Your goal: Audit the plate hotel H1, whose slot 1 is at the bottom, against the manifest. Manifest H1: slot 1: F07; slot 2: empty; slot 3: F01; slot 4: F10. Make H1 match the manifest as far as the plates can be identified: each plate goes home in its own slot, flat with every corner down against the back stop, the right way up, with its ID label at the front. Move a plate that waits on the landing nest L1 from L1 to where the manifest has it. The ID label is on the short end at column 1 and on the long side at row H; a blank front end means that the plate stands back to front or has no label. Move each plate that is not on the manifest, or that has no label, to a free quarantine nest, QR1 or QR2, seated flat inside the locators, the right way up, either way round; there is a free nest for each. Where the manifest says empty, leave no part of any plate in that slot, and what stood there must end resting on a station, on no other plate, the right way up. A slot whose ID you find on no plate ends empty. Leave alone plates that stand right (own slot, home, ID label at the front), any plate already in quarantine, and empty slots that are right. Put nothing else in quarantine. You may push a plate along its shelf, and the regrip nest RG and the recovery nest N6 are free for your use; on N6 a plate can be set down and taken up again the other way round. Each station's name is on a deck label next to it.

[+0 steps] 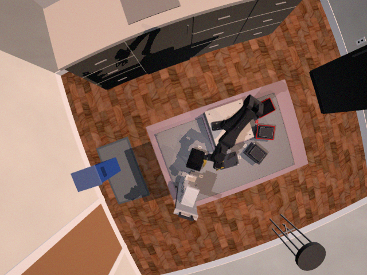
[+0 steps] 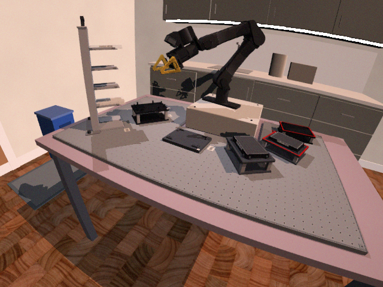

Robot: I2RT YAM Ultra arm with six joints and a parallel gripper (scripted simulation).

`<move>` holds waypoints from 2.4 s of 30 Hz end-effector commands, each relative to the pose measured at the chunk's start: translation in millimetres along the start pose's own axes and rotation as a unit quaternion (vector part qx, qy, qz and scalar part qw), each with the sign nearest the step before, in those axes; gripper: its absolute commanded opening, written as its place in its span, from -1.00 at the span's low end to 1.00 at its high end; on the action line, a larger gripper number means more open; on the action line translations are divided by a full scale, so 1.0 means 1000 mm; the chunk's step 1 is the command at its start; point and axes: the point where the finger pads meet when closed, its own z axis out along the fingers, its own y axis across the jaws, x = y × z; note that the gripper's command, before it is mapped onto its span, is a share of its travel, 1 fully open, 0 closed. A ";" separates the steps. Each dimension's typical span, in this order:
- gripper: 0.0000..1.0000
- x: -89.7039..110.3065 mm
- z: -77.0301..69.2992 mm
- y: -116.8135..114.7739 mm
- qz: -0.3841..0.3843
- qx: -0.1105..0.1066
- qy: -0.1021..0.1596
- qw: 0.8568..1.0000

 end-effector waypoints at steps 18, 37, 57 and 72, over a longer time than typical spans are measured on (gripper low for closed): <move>1.00 0.003 -0.008 0.047 -0.007 -0.019 0.002 1.000; 1.00 0.012 -0.025 0.101 -0.077 -0.141 0.002 0.987; 1.00 0.022 -0.043 0.157 -0.149 -0.268 0.001 0.952; 1.00 0.023 -0.045 0.162 -0.200 -0.355 0.001 0.913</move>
